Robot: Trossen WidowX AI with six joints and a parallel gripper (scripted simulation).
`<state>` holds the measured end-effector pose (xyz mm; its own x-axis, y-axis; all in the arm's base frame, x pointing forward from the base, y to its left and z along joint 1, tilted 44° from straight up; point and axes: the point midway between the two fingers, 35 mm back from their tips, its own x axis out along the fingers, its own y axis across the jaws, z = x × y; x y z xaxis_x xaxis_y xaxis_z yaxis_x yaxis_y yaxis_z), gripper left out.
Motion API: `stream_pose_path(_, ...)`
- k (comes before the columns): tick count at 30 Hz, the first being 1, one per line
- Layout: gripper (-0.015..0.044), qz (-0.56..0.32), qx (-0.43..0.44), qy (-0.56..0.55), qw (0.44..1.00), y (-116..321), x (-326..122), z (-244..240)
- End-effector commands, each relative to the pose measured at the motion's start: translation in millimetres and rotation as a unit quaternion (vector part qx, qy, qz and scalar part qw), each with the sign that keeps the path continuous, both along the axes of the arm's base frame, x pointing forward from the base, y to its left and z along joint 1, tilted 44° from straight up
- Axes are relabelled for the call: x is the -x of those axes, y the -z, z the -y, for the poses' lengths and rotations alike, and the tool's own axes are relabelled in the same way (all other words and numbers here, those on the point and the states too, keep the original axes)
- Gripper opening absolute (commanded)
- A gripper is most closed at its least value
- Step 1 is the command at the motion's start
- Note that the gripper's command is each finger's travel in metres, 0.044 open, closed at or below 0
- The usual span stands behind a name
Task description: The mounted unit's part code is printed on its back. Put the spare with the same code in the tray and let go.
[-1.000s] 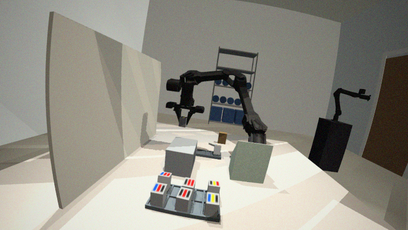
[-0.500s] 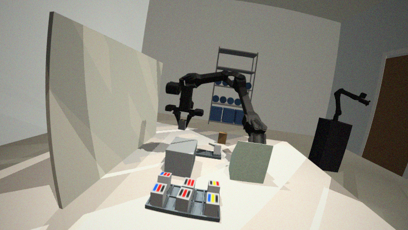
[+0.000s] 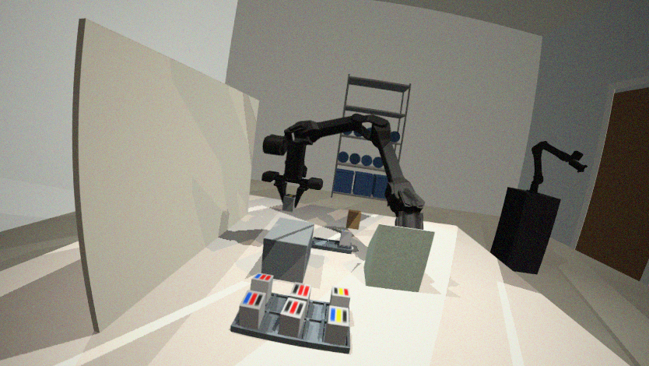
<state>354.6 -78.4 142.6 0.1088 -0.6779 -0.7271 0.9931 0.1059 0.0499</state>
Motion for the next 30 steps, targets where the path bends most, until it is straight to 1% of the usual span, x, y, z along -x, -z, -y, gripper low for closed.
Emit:
stream_pose_path(1,0.0,-0.003,-0.002,-0.002,1.0,4.9,-0.1,2.7)
stream_pose_path(30,0.0,-0.003,-0.001,-0.003,1.0,25.3,-2.6,22.8)
